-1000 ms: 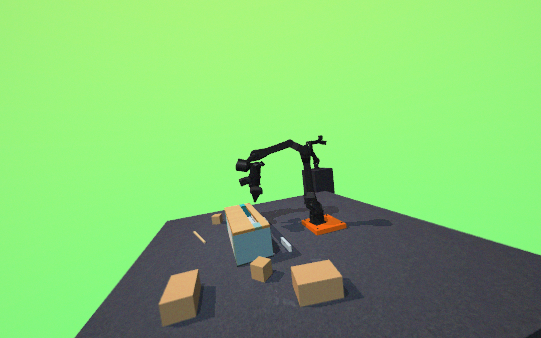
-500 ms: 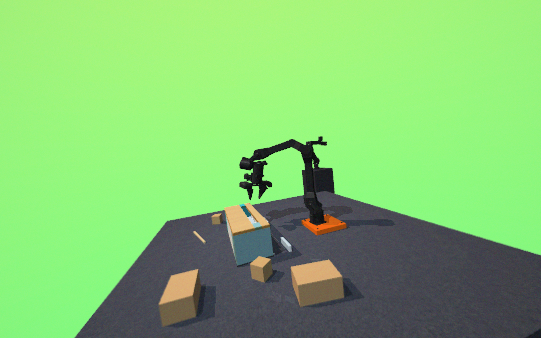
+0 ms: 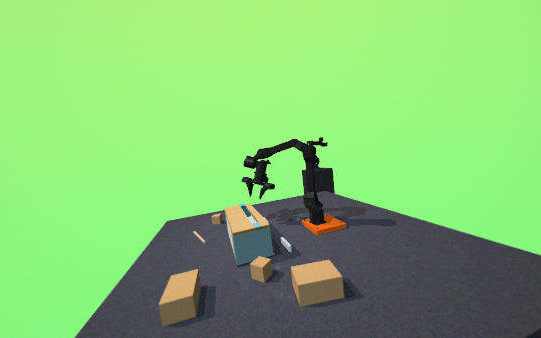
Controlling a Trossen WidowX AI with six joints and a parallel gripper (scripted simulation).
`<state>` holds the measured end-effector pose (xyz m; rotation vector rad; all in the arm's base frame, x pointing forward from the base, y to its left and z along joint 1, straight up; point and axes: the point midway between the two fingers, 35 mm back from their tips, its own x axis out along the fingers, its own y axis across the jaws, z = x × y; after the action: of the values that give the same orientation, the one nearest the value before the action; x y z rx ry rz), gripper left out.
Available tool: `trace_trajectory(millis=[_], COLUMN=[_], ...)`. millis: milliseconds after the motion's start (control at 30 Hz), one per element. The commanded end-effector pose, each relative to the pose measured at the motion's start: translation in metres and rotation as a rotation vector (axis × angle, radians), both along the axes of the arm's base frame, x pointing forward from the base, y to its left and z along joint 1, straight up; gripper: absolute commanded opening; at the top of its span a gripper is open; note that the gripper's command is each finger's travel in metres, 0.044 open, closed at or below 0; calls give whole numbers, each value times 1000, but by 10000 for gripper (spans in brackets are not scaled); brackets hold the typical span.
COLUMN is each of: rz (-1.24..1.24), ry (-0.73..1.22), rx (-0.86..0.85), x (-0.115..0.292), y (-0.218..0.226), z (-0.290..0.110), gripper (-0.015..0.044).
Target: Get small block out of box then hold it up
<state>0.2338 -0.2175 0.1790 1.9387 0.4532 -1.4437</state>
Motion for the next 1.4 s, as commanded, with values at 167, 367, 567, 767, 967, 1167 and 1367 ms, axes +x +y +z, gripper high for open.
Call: trace_trajectory(millis=[167, 367, 567, 767, 967, 1167, 1367], rz=[-762, -762, -762, -762, -762, -762, -762], ry=[-167, -167, -167, -167, -167, -167, -167], rx=[361, 361, 360, 360, 360, 360, 360], x=[-7, -7, -6, -8, -9, -8, -7], y=[-1, -1, -3, -6, -6, -7, -7], z=[2, 2, -6, -83, -92, -101, -110], gripper=[285, 285, 285, 285, 285, 285, 285])
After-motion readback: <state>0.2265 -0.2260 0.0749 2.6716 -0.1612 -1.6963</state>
